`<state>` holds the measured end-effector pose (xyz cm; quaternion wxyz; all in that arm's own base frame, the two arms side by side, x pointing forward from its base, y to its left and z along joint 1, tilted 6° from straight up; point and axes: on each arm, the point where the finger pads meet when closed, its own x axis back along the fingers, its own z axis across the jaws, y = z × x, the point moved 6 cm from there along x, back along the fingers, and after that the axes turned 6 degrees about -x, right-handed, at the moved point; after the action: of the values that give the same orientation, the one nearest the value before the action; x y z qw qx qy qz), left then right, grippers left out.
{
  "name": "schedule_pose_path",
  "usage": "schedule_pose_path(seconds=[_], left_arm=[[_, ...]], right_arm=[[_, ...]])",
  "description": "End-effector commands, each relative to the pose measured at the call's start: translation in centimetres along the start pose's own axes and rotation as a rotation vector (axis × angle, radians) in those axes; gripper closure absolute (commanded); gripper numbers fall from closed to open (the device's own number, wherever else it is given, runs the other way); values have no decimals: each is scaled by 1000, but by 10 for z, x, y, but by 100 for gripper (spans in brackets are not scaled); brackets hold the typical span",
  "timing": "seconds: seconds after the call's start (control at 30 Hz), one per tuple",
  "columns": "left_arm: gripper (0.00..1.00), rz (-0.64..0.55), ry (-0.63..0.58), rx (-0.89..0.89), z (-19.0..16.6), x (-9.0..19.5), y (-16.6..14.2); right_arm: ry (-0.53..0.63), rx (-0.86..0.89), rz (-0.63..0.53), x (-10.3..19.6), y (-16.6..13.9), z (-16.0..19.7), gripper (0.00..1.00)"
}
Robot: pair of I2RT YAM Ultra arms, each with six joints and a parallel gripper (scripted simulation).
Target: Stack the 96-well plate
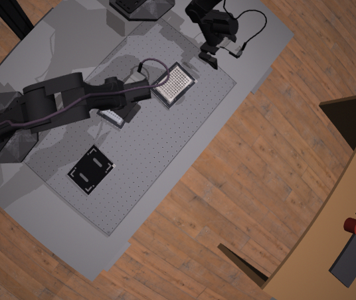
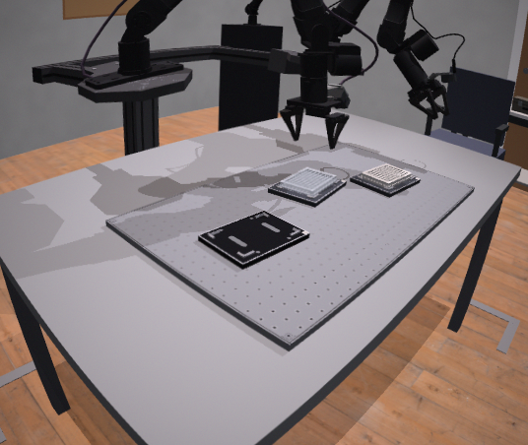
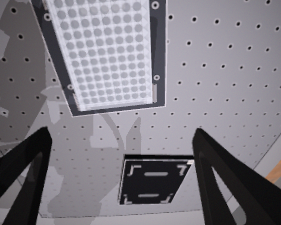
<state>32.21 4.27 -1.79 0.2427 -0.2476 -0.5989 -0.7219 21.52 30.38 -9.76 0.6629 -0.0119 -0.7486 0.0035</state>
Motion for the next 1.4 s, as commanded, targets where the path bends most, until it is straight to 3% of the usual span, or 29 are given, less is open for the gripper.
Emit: schedule_pose_path(seconds=[0.0,0.1,0.2,0.67,0.73,0.93,1.23,1.37], left_arm=[[0,8,-5,-5,-3,0,-3],[0,36,-27,-25,-14,-2,-7],[0,43,-39,-34,-20,-2,-8],[0,124,-348,-374,-169,8,-30],[0,124,-348,-374,-169,8,-30],[0,153,-468,-547,-226,29,-56],[0,174,-604,-777,-284,66,-99],[0,175,-622,-809,-290,72,-105]], right_arm=[[-116,-166,-131,19,-15,-26,0],[-150,-269,-162,24,-46,-34,0],[-161,-304,-187,26,-52,-37,0],[-334,-795,-376,46,-178,-71,0],[-334,-795,-376,46,-178,-71,0],[-416,-1038,-463,52,-234,-86,0],[-539,-1411,-576,58,-312,-110,0],[-558,-1467,-587,58,-324,-113,0]])
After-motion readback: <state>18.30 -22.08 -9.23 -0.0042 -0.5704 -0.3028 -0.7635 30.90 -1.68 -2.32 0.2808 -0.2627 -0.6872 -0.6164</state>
